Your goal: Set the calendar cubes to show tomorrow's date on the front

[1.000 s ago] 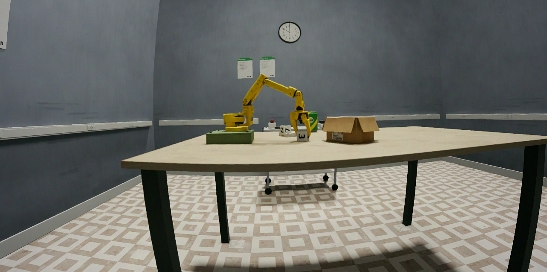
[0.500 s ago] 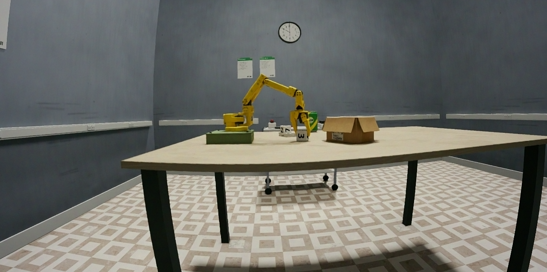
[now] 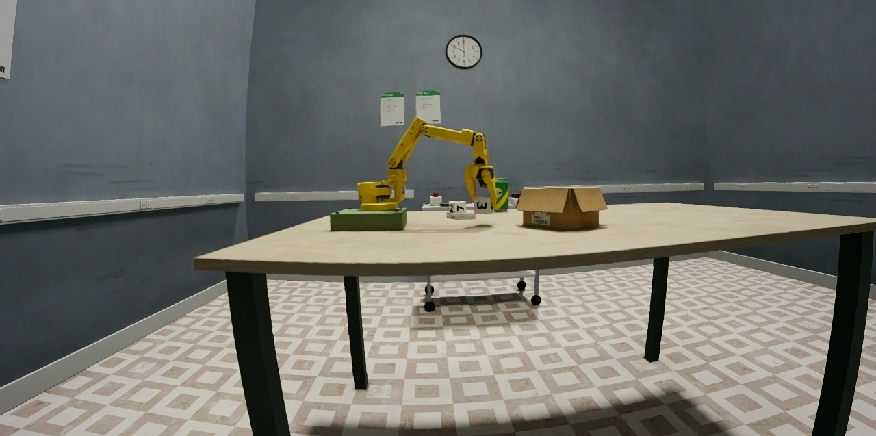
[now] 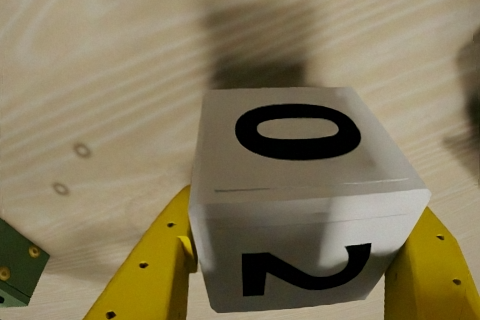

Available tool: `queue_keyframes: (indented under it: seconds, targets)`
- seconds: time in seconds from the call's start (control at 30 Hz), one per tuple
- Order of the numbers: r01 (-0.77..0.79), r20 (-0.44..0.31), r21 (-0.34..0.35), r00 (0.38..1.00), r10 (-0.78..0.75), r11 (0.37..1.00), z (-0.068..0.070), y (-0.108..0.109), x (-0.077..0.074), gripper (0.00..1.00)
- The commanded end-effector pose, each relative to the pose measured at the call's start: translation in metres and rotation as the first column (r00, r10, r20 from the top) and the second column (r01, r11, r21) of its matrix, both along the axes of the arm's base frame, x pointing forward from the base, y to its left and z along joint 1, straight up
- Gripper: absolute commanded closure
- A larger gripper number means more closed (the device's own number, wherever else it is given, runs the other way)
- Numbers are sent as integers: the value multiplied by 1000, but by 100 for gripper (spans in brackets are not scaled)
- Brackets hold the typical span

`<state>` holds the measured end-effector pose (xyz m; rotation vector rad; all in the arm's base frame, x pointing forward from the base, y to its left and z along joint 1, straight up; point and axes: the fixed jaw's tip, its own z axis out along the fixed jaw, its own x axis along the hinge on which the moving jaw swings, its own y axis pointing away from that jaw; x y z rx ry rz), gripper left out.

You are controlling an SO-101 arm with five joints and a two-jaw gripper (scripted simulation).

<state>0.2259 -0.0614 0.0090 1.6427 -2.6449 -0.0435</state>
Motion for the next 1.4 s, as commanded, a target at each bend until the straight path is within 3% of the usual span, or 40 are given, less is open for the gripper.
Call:
queue_keyframes:
  seconds: [0.0, 0.33, 0.47, 0.63, 0.77, 0.83, 1.07, 1.2, 1.37]
  targets:
    - [2, 27, -6, 1000, -2, 1000, 14, -3, 3, 100]
    - [0, 27, -6, 1000, 0, 1000, 17, -2, 2, 100]
    - [-46, 27, -6, 999, 46, 999, 17, 8, 5, 100]
    - [-213, 28, -6, 977, 213, 977, 17, 46, 9, 100]
    - [-401, 28, -6, 916, 401, 916, 18, 90, 6, 100]
    - [-401, 28, -6, 916, 401, 916, 18, 90, 6, 100]
    - [-664, 29, -6, 747, 664, 747, 18, 156, -16, 100]
    - [-726, 30, -6, 688, 725, 688, 18, 172, -25, 100]
    - [-737, 30, -6, 676, 736, 676, 18, 175, -27, 100]
